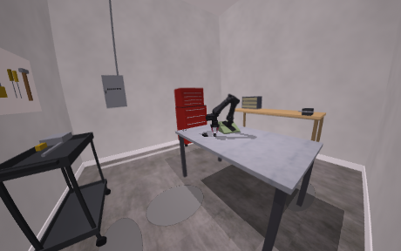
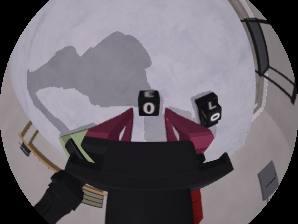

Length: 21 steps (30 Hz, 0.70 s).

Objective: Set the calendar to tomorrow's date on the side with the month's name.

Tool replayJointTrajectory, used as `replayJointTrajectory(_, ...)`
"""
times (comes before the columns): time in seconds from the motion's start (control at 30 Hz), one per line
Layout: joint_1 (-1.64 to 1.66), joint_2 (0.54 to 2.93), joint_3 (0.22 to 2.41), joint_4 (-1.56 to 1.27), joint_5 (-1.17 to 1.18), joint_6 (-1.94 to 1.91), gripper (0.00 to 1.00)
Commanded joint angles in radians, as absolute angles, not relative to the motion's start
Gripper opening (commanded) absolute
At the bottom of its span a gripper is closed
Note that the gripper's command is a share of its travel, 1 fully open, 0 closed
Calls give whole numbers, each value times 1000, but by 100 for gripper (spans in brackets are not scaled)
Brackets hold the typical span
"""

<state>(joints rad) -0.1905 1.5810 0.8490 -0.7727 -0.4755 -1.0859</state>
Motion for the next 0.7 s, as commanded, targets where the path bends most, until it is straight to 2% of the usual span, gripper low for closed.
replayJointTrajectory(0.0, -192, 1579, 851, -770, -476, -1085, 45)
replayJointTrajectory(0.67, -150, 1625, 803, -654, -472, -1037, 45)
